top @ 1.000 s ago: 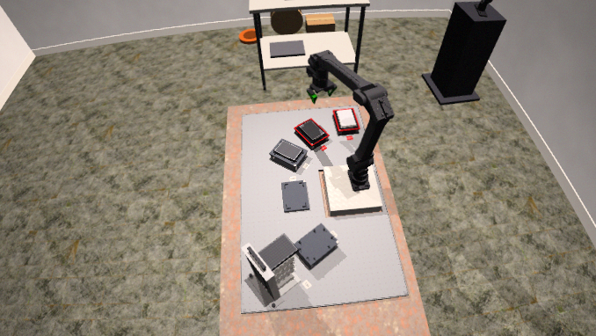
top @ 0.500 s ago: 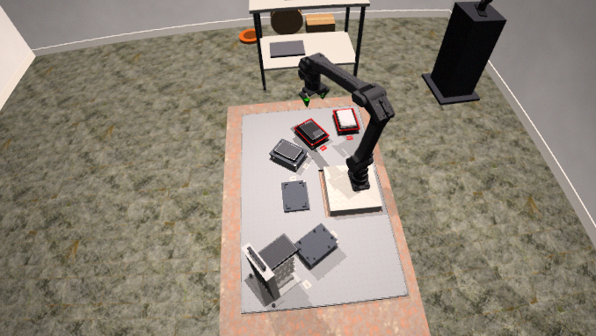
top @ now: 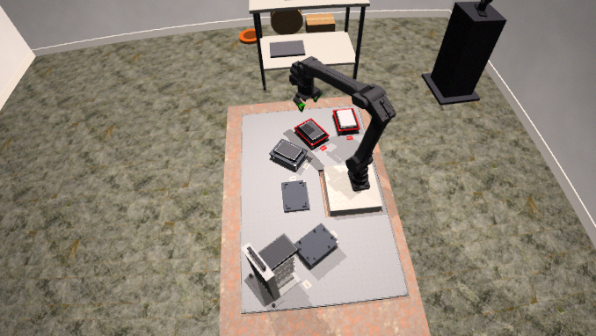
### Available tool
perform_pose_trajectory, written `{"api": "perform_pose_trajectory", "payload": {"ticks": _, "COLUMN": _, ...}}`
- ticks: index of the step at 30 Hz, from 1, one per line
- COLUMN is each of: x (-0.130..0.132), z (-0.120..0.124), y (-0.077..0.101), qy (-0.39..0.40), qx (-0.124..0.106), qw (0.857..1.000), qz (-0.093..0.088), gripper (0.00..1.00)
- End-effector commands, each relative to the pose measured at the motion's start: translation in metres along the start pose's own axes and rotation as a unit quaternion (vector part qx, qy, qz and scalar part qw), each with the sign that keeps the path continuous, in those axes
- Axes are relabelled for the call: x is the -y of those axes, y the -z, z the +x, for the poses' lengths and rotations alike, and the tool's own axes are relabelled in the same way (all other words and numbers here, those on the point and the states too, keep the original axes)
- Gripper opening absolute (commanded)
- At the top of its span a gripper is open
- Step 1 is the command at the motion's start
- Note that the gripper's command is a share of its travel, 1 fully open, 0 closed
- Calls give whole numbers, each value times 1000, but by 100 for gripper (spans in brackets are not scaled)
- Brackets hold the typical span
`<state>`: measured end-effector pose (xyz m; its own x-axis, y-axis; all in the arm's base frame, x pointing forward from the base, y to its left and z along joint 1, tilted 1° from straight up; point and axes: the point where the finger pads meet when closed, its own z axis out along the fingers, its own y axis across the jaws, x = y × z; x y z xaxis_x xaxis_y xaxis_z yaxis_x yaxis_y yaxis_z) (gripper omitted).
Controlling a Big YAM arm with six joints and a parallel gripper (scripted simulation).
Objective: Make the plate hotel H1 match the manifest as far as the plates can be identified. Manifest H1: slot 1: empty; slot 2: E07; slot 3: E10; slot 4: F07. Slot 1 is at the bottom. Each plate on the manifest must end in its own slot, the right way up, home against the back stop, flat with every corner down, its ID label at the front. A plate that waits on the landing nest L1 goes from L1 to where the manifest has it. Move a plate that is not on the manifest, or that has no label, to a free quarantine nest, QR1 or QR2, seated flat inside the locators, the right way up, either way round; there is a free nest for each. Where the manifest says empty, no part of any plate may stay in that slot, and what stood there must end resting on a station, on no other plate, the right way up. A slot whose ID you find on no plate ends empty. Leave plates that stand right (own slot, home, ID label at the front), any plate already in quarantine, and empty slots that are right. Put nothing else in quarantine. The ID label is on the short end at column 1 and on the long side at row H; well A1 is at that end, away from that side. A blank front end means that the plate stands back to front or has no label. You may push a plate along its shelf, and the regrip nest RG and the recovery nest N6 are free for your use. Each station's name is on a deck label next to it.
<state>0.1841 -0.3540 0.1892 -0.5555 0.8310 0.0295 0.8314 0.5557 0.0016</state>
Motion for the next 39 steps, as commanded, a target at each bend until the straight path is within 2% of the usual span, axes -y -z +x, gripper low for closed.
{"api": "perform_pose_trajectory", "payload": {"ticks": 1, "x": -16, "z": 0, "y": 15, "qy": 26, "qx": 21, "qw": 999, "qz": 1, "gripper": 100}}
{"api": "perform_pose_trajectory", "payload": {"ticks": 14, "x": -52, "z": 0, "y": 15, "qy": 15, "qx": 21, "qw": 1000, "qz": -1, "gripper": 100}}
{"api": "perform_pose_trajectory", "payload": {"ticks": 18, "x": -66, "z": -5, "y": 21, "qy": 15, "qx": 29, "qw": 999, "qz": -2, "gripper": 100}}
{"api": "perform_pose_trajectory", "payload": {"ticks": 19, "x": -69, "z": 1, "y": 15, "qy": 27, "qx": 21, "qw": 999, "qz": -2, "gripper": 100}}
{"api": "perform_pose_trajectory", "payload": {"ticks": 29, "x": -95, "z": 7, "y": 15, "qy": 131, "qx": 20, "qw": 991, "qz": -1, "gripper": 100}}
{"api": "perform_pose_trajectory", "payload": {"ticks": 39, "x": -124, "z": 15, "y": 15, "qy": 125, "qx": 20, "qw": 992, "qz": -2, "gripper": 100}}
